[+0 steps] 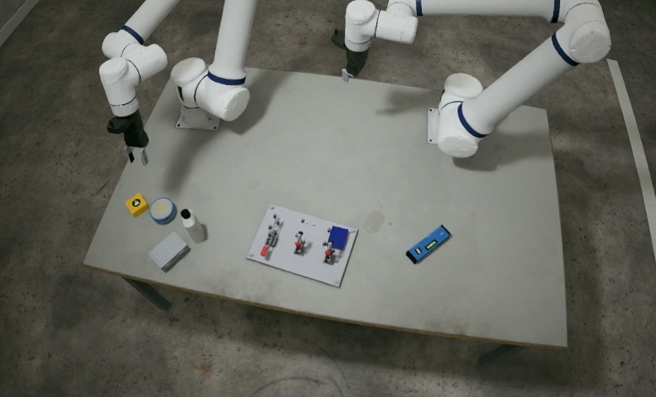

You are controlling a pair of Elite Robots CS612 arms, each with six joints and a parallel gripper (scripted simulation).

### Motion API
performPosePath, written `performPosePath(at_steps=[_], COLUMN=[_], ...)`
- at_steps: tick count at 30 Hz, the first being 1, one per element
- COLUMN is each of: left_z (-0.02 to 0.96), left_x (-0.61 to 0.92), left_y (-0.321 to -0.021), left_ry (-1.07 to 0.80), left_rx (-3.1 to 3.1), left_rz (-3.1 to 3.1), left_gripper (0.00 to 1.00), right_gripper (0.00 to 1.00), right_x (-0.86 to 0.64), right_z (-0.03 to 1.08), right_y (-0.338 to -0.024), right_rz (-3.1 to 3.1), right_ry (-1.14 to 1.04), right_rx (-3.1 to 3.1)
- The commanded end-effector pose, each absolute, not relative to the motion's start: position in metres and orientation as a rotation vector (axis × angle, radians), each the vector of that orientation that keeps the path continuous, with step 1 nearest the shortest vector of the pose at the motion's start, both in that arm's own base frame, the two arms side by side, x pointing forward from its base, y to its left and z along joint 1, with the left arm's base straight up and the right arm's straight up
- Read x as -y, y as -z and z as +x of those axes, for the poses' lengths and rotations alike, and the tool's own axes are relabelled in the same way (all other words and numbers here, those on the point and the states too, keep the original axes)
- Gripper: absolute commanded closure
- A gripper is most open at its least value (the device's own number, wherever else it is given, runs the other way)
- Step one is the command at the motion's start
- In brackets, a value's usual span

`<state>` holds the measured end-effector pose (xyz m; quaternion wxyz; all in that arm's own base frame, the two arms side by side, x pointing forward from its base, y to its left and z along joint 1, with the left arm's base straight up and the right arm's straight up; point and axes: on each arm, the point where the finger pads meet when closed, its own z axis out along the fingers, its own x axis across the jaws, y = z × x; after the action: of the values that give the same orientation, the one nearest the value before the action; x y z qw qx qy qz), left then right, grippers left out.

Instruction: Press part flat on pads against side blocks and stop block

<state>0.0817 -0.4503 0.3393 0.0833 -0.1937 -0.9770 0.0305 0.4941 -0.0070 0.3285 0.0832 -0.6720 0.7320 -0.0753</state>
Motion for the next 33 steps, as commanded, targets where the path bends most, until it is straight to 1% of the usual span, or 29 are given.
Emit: performPosePath(at_steps=[1,14,33], left_z=[0.090,0.126,0.232], left_x=[0.450,0.447,0.418], left_y=[-0.340,-0.337,-0.327], left_ry=[-0.097,-0.112,-0.149], left_rx=[2.919,2.931,2.970], left_rz=[-0.576,-0.563,-0.525], left_gripper=[0.00,0.00,0.00], right_gripper=[0.00,0.00,0.00], right_x=[0.007,0.007,0.007], right_z=[0.495,0.495,0.495], right_y=[-0.329,-0.329,-0.329], right_rz=[-2.006,-2.006,-2.006], right_ry=[0.227,0.227,0.227], right_rx=[-2.185,-2.185,-2.185])
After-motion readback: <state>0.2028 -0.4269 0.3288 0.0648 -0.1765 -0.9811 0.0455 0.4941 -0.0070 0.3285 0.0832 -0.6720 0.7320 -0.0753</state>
